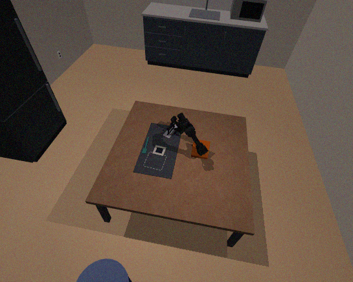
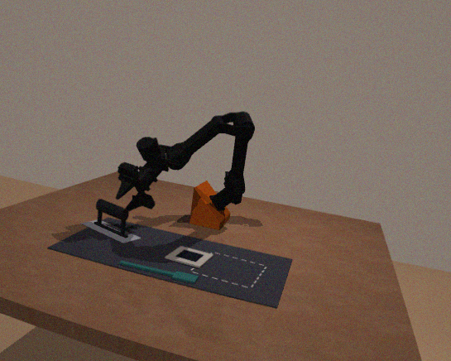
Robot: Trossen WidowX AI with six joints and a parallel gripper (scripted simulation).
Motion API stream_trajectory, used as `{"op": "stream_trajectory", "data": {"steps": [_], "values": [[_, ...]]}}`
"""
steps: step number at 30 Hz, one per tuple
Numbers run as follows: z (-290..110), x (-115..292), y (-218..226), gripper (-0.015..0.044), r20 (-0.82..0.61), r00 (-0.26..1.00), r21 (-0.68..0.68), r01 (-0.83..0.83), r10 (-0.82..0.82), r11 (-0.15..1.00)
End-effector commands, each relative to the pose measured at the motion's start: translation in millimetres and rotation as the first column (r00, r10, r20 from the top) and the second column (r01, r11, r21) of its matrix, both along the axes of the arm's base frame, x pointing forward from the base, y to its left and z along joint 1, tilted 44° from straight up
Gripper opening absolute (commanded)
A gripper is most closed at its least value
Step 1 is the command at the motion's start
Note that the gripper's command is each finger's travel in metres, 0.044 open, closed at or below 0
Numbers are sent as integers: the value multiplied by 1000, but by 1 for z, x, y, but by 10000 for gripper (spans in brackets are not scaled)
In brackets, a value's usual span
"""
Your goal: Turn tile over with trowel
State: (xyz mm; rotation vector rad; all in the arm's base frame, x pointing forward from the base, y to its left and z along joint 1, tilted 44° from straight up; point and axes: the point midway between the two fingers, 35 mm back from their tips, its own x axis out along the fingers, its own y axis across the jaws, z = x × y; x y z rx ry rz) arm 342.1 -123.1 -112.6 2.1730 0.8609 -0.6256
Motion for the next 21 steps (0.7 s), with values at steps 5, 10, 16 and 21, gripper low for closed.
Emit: {"op": "stream_trajectory", "data": {"steps": [5, 10, 16, 21], "values": [[-1, 2, 3, 300, -4, 1000, 21, 15, -15, 1000], [-6, 8, 6, 300, -4, 1000, 21, 15, -15, 1000], [-12, 14, 9, 300, -4, 1000, 21, 15, -14, 1000], [-17, 20, 12, 300, -4, 1000, 21, 14, -14, 1000]]}}
